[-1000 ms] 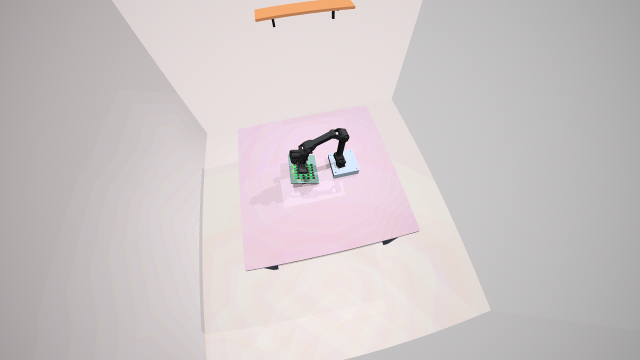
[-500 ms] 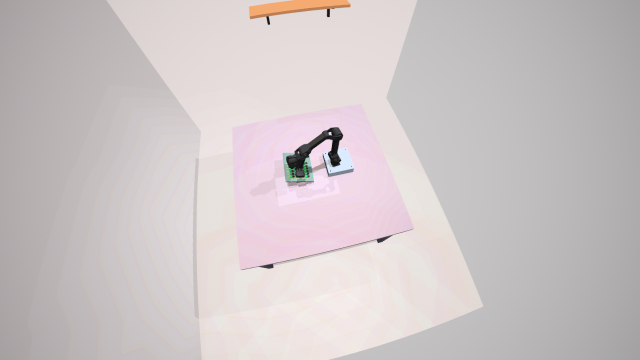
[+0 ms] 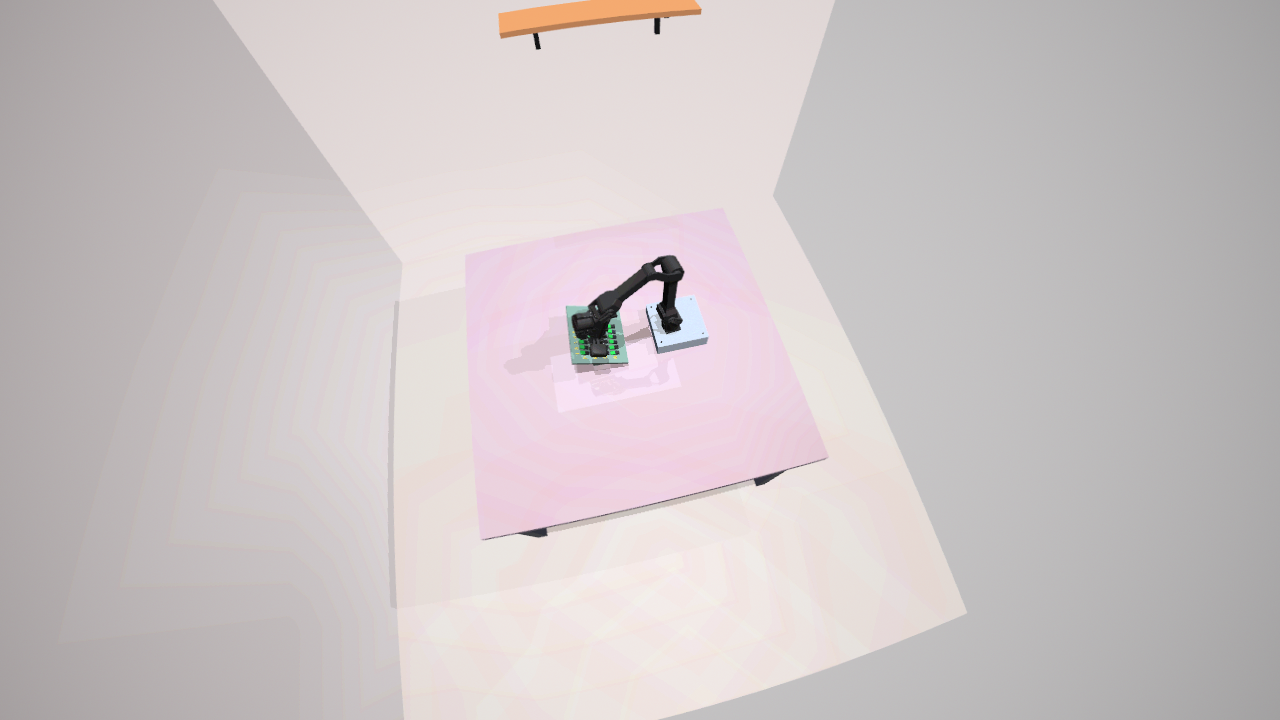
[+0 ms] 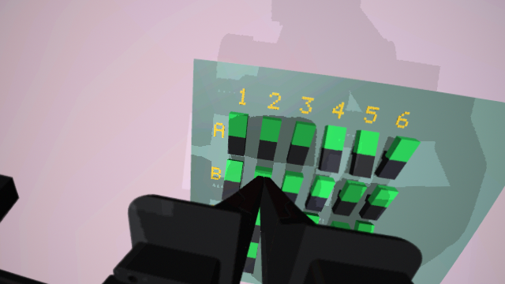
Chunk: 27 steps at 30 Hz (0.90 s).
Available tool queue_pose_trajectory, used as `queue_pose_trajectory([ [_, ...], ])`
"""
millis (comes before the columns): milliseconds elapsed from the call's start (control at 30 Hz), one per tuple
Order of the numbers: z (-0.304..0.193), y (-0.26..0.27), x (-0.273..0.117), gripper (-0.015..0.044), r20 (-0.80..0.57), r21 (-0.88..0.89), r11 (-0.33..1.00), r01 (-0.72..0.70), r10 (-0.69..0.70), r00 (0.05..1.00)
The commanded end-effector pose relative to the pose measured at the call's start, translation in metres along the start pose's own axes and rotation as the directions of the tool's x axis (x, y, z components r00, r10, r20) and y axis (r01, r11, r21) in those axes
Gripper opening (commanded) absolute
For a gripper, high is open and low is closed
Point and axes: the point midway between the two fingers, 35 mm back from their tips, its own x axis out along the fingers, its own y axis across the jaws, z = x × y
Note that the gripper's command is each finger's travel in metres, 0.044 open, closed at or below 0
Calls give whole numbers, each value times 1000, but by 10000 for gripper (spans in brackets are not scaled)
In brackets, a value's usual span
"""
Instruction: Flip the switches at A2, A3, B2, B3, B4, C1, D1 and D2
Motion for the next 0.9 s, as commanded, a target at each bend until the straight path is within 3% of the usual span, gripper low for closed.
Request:
queue_pose_trajectory([
  [0,-4,0,10,0,-19,-5,1000,1,-1,1000],
  [867,-4,0,12,0,-19,-5,1000,1,-1,1000],
])
